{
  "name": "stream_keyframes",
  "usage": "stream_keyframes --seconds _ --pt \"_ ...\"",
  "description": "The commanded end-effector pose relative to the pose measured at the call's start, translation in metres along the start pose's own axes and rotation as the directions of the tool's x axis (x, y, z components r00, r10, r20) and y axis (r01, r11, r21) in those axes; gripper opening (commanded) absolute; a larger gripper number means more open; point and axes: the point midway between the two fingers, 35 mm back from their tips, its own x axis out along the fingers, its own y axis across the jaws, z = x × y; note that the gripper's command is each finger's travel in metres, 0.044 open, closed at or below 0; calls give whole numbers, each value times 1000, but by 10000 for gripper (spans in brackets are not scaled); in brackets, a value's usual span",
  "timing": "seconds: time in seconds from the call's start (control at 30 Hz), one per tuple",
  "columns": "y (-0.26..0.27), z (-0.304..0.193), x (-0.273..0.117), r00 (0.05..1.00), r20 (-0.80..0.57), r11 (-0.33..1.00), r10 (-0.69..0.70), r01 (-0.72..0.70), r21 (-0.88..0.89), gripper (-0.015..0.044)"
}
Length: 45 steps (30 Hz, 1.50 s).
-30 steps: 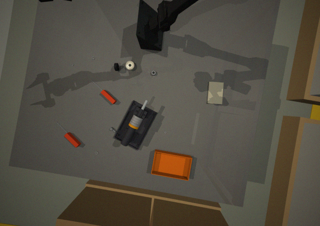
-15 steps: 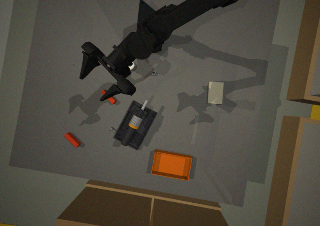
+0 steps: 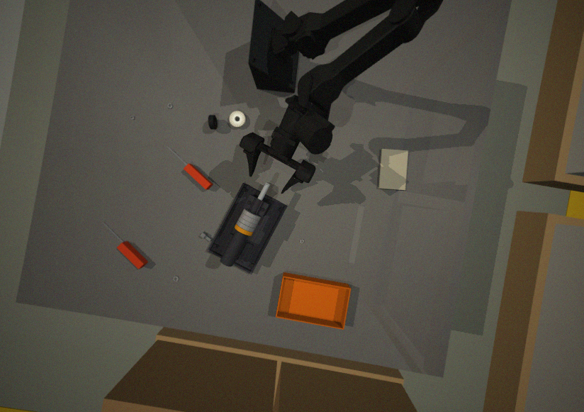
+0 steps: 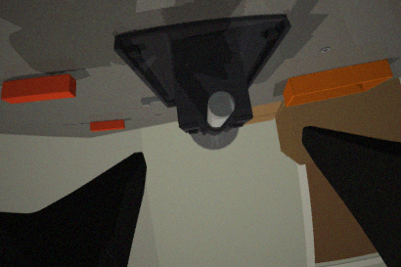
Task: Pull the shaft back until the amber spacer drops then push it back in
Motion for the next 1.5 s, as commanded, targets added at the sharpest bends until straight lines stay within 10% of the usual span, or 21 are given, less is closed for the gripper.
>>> stream_keyframes --seconds 0.0,1.47 --pt "-1 13 -3 1000 21 1000 -12 12 0 440" --pt "1 16 -8 1000 21 1000 -11 11 0 440"
